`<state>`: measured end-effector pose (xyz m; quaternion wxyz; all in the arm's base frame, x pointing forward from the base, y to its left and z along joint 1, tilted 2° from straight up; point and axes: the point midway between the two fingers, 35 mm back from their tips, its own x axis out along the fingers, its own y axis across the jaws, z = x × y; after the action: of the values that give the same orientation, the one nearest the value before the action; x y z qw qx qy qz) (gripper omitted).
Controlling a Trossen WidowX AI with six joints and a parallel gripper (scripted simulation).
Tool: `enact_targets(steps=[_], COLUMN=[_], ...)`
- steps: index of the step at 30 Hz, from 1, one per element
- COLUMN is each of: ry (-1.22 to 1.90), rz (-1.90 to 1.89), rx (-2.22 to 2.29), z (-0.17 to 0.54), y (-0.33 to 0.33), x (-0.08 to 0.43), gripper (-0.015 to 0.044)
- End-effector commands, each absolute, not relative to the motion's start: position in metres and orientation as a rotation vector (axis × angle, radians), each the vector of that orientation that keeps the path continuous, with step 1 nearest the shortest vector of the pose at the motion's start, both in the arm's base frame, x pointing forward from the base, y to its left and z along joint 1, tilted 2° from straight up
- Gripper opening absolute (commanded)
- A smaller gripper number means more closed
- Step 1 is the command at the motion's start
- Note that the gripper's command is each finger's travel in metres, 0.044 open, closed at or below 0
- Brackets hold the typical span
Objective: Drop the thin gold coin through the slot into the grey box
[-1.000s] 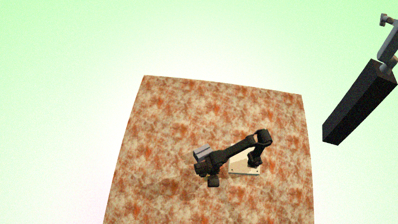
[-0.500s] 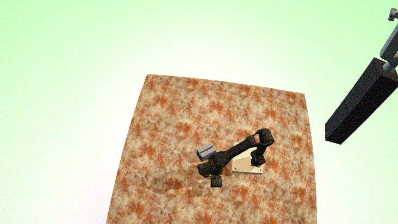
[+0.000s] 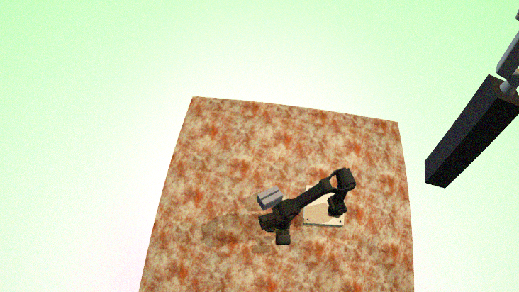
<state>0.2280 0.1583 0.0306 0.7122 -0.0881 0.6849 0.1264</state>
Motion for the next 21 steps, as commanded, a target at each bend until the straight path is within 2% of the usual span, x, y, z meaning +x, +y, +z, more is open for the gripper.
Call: enact_targets(steps=[1, 4, 21], ry=[1.515, 1.515, 1.515], rz=[0.274, 0.274, 0.274], rx=[-0.194, -0.194, -0.194], z=[0.029, 0.029, 0.045], y=[0.158, 0.158, 0.159], x=[0.228, 0.228, 0.23], gripper=[0.0082, 0.0003, 0.0])
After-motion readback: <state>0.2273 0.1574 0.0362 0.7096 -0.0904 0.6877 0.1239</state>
